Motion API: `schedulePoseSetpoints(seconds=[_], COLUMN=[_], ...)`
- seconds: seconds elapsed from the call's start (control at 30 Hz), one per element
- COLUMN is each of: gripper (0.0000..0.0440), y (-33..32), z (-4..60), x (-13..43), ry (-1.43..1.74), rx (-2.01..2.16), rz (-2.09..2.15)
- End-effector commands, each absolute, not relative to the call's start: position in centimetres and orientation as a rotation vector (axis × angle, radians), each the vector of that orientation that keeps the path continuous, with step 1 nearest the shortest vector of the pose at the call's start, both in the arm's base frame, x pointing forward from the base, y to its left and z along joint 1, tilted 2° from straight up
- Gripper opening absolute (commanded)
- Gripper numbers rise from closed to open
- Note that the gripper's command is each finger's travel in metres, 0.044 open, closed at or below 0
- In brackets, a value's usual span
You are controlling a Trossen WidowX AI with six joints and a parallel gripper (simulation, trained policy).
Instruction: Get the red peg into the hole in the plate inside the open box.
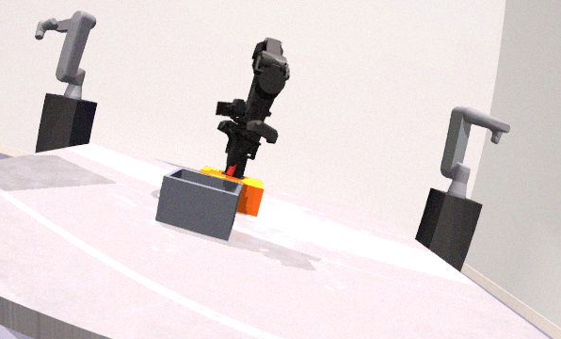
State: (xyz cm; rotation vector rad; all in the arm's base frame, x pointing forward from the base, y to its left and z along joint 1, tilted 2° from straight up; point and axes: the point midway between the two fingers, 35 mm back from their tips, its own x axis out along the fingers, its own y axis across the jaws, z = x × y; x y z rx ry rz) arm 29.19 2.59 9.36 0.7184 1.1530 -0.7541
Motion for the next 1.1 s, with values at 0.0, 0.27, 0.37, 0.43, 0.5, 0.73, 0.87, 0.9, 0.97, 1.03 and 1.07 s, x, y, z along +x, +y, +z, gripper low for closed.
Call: schedulePoseSetpoints(seconds=[0.0, 0.27, 0.37, 0.43, 0.5, 0.73, 0.87, 0.9, 0.97, 1.03, 1.07], gripper=[0.0000, 0.0006, 0.0010, 0.0011, 0.0012, 0.0046, 0.0144, 0.0154, 0.0157, 0.0168, 0.0194], y=[1.4, -0.7, -1.2, -1.4, -1.6, -2.2, -2.5, -2.6, -2.8, -3.0, -3.1], z=[9.2, 8.1, 7.6, 7.1, 6.5, 4.2, 3.3, 3.1, 2.9, 2.9, 2.9], x=[30.1, 31.4, 31.7, 31.9, 32.0, 32.2, 32.3, 32.3, 32.4, 32.9, 33.2], ry=[1.146, 1.153, 1.164, 1.173, 1.182, 1.227, 1.250, 1.261, 1.270, 1.267, 1.264], rx=[0.740, 0.776, 0.787, 0.793, 0.798, 0.784, 0.761, 0.751, 0.747, 0.747, 0.746], rz=[-0.764, -0.793, -0.800, -0.804, -0.808, -0.820, -0.818, -0.819, -0.824, -0.824, -0.821])
